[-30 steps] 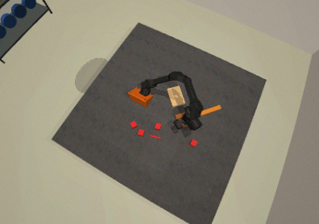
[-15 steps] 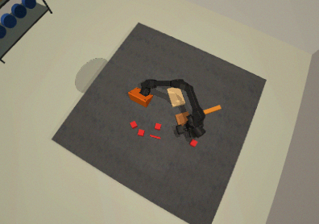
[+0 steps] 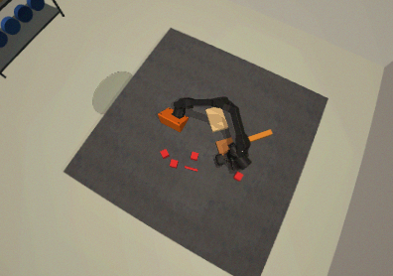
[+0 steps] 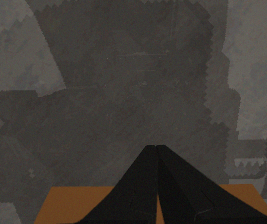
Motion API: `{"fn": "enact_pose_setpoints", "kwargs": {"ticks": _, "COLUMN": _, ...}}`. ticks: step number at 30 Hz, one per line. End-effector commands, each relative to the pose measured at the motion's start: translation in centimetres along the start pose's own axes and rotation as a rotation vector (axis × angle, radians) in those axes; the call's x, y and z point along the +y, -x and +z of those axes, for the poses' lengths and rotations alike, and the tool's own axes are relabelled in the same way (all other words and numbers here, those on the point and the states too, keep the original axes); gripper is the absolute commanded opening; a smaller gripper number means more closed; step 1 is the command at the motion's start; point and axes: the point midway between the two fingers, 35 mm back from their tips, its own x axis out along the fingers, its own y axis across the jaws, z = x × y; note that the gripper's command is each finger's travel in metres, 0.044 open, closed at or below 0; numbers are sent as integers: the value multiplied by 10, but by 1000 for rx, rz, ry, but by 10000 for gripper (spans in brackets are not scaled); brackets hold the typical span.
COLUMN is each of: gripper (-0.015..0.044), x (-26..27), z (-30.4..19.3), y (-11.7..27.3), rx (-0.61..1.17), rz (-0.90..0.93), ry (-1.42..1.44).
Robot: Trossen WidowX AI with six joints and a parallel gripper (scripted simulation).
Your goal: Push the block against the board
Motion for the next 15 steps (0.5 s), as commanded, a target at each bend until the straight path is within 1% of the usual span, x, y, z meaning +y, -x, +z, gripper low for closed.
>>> {"fn": "enact_pose_setpoints", "kwargs": {"ticks": 1, "gripper": 0, "x": 2, "z": -7, "y": -2, "rx": 6, "rz": 2, "ry": -3}}
{"fn": "enact_pose_setpoints", "kwargs": {"ticks": 15, "gripper": 0, "x": 4, "z": -28, "y": -1, "rx": 7, "rz": 2, "ry": -4}}
